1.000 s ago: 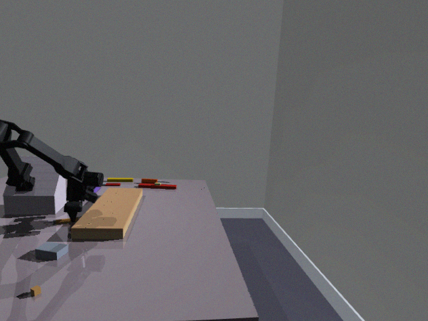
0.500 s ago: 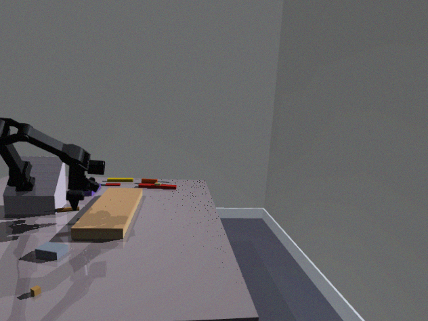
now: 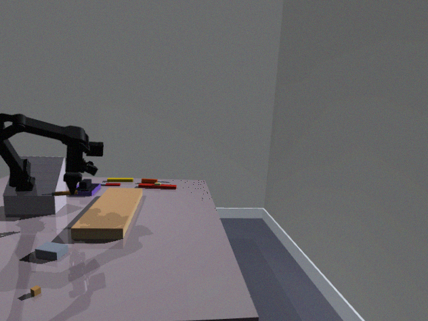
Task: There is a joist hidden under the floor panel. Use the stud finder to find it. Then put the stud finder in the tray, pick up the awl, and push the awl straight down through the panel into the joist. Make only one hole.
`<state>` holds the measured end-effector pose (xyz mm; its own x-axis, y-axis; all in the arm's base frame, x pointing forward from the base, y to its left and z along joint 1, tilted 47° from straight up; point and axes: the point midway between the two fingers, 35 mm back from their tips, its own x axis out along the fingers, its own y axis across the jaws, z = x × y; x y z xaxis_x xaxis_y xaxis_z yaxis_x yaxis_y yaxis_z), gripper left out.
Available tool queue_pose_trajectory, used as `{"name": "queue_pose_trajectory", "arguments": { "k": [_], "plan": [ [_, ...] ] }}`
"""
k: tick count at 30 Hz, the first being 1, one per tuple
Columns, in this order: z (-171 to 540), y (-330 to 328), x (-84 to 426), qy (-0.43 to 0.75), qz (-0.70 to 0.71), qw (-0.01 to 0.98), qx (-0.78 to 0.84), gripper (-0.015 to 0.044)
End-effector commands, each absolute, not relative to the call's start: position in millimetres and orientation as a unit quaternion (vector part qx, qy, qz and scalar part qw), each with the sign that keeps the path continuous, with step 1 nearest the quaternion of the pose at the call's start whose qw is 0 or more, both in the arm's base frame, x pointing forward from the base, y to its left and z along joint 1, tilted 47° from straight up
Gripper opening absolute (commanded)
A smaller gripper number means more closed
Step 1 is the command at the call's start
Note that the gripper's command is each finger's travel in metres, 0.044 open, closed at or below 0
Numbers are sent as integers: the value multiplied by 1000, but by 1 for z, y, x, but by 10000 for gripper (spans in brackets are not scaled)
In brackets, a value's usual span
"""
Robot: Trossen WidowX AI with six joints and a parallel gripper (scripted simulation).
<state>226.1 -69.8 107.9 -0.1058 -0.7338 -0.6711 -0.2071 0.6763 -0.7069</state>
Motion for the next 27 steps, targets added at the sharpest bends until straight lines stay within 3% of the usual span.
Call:
{"name": "queue_pose_trajectory", "arguments": {
  "k": [1,27],
  "plan": [
    [105,-70,227,707,-224,586,-327,0],
    [65,-69,298,521,-109,822,-200,0]
  ]
}}
